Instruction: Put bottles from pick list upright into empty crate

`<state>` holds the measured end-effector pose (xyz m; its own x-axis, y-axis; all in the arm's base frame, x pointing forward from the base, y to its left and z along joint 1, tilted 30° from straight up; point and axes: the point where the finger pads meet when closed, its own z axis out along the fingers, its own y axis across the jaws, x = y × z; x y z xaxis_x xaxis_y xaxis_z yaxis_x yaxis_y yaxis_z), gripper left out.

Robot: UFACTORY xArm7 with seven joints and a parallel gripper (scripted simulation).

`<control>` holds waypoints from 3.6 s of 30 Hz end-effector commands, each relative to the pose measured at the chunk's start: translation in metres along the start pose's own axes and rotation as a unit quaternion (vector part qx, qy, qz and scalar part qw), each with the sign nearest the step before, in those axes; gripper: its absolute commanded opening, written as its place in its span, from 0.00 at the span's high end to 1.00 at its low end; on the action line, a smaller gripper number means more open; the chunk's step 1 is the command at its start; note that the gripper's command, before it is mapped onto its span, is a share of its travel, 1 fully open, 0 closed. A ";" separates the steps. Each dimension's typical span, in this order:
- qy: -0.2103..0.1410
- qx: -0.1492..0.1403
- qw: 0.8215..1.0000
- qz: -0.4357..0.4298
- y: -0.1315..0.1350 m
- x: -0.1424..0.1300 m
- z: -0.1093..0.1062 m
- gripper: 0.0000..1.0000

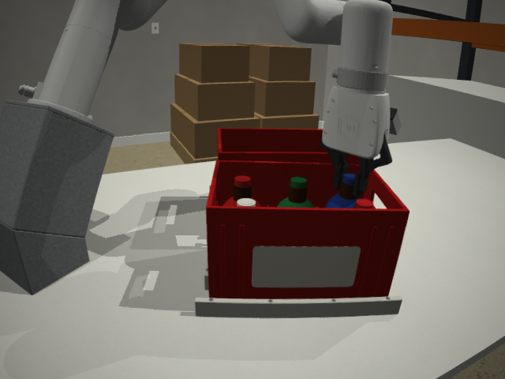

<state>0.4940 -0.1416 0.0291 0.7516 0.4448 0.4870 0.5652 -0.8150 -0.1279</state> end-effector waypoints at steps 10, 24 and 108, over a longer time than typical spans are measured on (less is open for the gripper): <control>0.001 -0.002 1.000 0.000 0.002 0.000 -0.021 1.00; 0.001 -0.002 1.000 0.000 0.002 0.000 -0.041 1.00; 0.001 -0.002 1.000 0.000 0.001 0.000 -0.164 1.00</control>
<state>0.4405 -0.1994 0.1644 0.7518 0.4450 0.4866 0.5657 -0.8145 -0.1291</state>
